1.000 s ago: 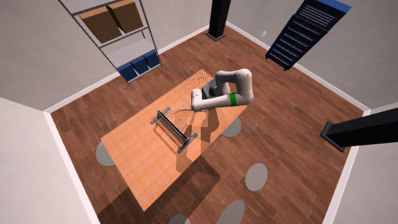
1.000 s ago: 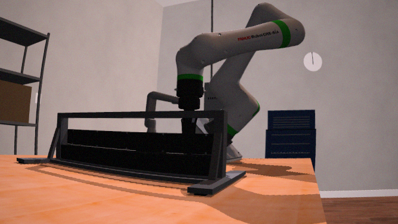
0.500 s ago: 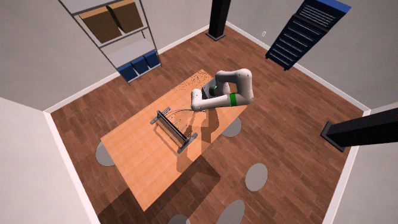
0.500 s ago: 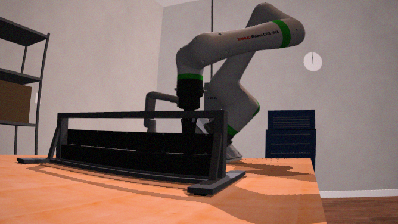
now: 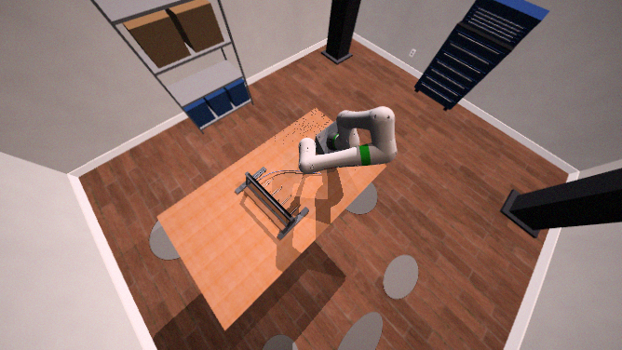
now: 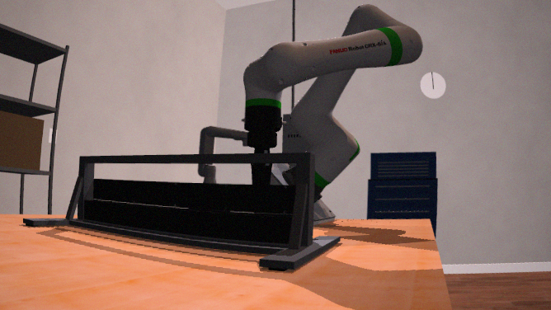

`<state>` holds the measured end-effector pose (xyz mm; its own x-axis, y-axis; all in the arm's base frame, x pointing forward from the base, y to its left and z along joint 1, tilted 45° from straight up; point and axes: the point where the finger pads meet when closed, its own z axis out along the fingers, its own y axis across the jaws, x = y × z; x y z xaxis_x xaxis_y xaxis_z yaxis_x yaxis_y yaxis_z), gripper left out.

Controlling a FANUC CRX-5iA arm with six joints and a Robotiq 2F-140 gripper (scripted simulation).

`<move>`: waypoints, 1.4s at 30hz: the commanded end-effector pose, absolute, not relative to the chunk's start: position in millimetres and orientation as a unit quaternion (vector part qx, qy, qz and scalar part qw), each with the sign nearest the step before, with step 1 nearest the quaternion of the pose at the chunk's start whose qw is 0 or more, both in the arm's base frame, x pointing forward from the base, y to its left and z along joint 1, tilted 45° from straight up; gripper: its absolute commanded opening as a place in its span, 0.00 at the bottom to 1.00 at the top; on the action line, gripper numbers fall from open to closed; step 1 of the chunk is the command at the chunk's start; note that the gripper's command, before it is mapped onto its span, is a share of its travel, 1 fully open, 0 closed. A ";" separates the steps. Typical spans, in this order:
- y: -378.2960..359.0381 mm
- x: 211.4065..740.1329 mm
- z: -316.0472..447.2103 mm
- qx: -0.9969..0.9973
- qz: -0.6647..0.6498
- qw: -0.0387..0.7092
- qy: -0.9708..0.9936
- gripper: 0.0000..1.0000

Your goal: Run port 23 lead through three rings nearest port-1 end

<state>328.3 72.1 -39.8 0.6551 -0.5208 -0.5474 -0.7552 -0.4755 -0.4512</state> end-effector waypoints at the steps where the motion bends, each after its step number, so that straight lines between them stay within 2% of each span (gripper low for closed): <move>1: 69.7 328.4 -37.7 -0.842 0.170 0.344 0.379 0.00; 42: 50.4 329.1 -18.4 -0.842 0.170 0.344 0.379 0.00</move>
<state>329.0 50.7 -18.5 0.6551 -0.5206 -0.5475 -0.7551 -0.4757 -0.4511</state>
